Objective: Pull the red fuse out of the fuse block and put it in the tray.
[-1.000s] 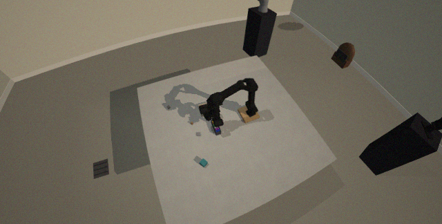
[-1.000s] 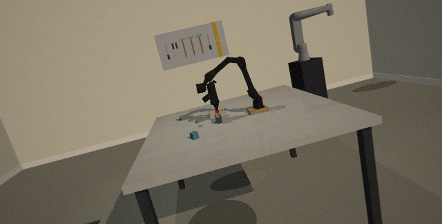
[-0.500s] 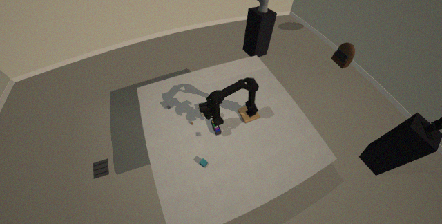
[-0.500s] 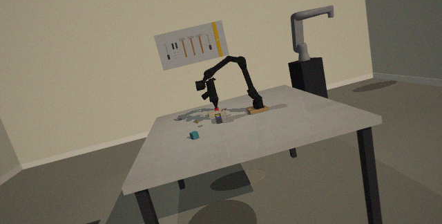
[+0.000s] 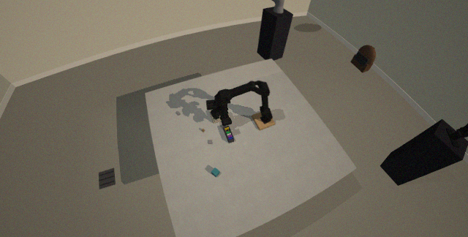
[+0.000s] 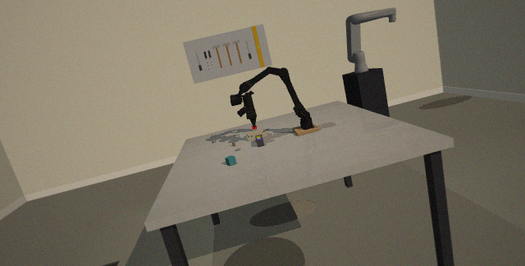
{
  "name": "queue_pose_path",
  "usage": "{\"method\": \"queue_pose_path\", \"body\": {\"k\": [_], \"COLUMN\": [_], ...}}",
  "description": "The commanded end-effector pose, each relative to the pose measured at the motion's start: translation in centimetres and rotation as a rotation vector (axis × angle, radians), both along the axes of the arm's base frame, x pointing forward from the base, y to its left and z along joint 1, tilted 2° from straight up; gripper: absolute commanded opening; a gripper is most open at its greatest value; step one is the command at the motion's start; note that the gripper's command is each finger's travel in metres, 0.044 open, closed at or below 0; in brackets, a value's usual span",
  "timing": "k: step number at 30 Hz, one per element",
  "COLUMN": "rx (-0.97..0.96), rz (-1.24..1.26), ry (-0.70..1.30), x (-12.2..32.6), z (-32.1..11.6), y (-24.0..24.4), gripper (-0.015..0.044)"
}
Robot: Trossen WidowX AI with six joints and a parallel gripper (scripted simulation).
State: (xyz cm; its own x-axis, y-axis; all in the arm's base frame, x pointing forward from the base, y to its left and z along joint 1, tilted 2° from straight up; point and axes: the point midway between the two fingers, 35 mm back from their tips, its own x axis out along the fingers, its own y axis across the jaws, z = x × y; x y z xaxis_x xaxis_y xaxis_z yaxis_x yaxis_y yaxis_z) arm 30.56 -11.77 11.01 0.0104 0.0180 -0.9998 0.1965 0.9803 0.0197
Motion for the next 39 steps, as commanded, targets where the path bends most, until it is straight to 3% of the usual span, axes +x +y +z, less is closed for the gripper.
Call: {"method": "queue_pose_path", "body": {"k": [1, 14, 39], "rx": [-0.006, -0.012, -0.012], "rz": [0.004, 0.004, 0.004], "ry": [-0.002, 0.000, 0.000], "x": [-0.2, -2.2, -2.2], "z": [0.1, -0.1, -3.4], "y": [-2.6, -9.9, -10.0], "gripper": [0.0000, 0.0000, 0.0000]}}
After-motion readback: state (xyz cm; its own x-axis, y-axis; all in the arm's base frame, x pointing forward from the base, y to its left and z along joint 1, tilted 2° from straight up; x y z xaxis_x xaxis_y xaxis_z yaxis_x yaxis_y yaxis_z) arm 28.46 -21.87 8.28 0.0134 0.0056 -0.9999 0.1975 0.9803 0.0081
